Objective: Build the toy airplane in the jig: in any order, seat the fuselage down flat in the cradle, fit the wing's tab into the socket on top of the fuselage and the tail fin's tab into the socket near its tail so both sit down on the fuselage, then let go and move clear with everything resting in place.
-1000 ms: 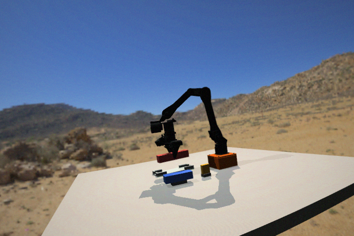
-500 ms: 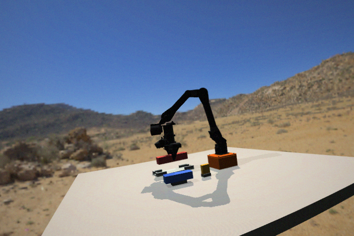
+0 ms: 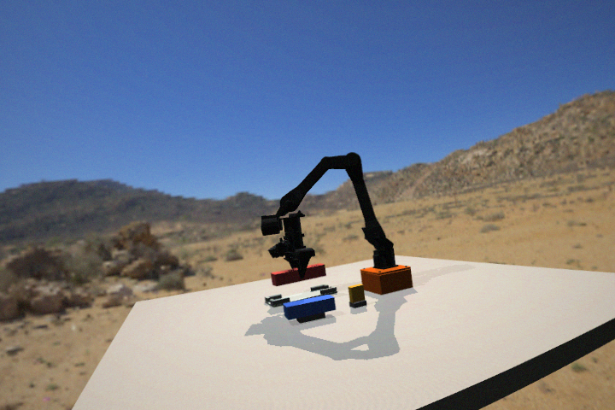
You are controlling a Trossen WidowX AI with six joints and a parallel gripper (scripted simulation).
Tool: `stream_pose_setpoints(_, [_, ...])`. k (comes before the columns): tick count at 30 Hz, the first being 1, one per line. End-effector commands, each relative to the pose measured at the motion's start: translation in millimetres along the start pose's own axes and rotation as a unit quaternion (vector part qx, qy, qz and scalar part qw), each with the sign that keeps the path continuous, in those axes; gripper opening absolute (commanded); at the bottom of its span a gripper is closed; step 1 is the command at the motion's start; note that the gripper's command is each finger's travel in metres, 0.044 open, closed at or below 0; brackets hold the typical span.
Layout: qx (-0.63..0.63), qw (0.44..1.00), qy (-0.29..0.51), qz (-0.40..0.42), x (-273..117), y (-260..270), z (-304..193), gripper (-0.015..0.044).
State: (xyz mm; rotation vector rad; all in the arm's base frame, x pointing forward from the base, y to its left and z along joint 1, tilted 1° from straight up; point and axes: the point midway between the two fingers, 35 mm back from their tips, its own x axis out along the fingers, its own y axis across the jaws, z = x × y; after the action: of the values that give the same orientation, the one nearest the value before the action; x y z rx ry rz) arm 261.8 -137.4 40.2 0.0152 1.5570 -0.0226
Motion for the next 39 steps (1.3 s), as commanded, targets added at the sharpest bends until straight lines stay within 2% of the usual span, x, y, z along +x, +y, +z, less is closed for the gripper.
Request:
stream_pose_setpoints(1, [-0.003, 1.0, -0.001, -0.001, 1, -1, 0, 0.0195])
stream_pose_setpoints(28, [-0.003, 1.0, -0.001, -0.001, 40, -1, 0, 0.0195])
stream_pose_setpoints(35, [0.0, 1.0, 0.001, 0.0, 39, -1, 0, 0.0148])
stream_pose_setpoints(39, [0.0, 1.0, 0.001, 0.0, 39, -1, 0, 0.0043])
